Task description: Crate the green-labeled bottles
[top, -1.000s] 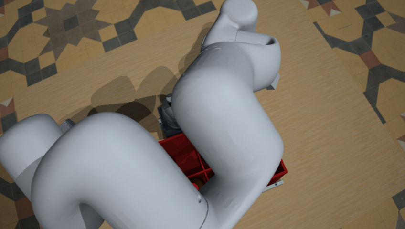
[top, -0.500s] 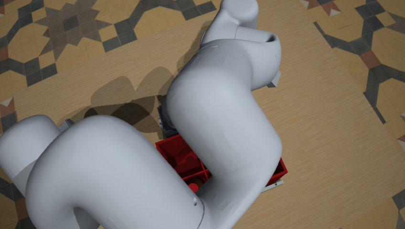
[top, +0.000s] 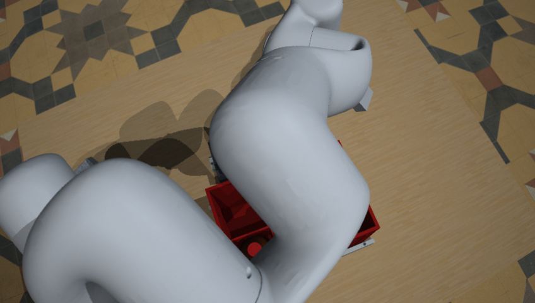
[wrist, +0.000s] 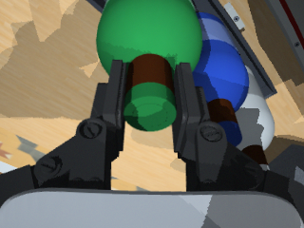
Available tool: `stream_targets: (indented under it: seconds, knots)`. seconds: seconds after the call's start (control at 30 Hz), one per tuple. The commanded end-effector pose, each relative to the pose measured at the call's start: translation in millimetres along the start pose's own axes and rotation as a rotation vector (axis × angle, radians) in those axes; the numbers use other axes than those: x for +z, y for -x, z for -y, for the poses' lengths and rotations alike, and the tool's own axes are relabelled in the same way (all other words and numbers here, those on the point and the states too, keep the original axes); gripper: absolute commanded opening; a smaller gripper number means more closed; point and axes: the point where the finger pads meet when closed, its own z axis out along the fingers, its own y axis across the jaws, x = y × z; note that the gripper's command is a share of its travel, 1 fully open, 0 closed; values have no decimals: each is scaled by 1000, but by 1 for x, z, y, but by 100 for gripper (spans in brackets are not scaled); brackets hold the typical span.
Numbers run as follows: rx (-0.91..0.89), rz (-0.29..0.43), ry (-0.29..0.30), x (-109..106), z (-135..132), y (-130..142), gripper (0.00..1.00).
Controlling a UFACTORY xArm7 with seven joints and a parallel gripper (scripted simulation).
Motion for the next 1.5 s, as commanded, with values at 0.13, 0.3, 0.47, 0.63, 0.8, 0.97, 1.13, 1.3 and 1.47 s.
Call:
stream_targets:
  seconds: [0.13, 0.3, 0.47, 0.63, 0.8, 0.97, 1.13, 1.3, 1.47]
  knots:
    - [0, -1, -5, -10, 2, 0, 0]
    - [0, -1, -5, -13, 2, 0, 0]
    - [0, -1, -5, -14, 2, 0, 0]
    - [0, -1, -5, -14, 2, 0, 0]
    - [0, -1, -5, -14, 2, 0, 0]
    - [0, -1, -5, -14, 2, 0, 0]
    - [0, -1, -5, -14, 2, 0, 0]
    - [0, -1, -5, -15, 2, 0, 0]
    - [0, -1, -5, -16, 2, 0, 0]
